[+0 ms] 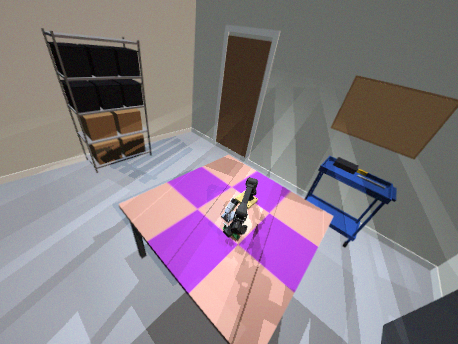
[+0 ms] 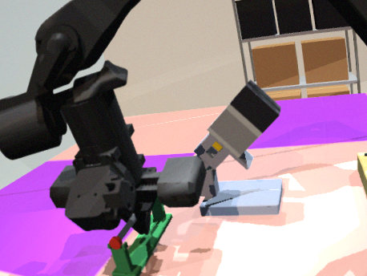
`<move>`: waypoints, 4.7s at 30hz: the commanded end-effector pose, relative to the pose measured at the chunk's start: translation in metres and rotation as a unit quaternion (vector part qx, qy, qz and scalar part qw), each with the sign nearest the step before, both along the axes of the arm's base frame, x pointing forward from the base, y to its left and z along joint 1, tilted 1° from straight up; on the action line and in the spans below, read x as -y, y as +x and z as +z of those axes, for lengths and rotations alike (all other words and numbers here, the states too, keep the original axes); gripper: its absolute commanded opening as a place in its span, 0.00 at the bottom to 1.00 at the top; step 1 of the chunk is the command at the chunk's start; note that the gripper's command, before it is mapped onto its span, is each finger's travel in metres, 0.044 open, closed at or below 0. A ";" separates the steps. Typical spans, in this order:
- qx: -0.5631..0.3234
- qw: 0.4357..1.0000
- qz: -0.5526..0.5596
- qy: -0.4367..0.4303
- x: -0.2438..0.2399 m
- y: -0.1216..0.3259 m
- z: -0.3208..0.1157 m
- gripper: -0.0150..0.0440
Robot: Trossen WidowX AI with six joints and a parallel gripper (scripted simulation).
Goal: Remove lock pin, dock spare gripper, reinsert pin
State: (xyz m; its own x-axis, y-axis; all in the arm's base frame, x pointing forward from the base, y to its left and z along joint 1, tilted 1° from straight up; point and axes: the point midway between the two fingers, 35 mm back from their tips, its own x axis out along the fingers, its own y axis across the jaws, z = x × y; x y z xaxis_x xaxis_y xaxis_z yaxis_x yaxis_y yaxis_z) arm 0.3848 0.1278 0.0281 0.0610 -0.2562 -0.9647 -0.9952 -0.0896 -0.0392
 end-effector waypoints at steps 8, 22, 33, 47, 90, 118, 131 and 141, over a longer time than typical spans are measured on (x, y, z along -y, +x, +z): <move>0.001 1.000 0.001 -0.002 0.000 0.001 0.018 0.25; 0.001 1.000 0.001 -0.002 0.000 -0.002 0.059 0.25; -0.006 1.000 0.002 -0.003 0.001 -0.004 0.062 0.25; -0.007 1.000 -0.013 -0.002 -0.002 -0.024 0.069 0.25; -0.006 1.000 -0.029 0.004 -0.003 -0.083 0.033 0.25; -0.005 1.000 -0.029 0.004 0.016 -0.082 0.036 0.25; -0.004 1.000 -0.028 0.005 0.023 -0.081 0.036 0.25; -0.004 1.000 -0.028 0.005 0.028 -0.081 0.036 0.25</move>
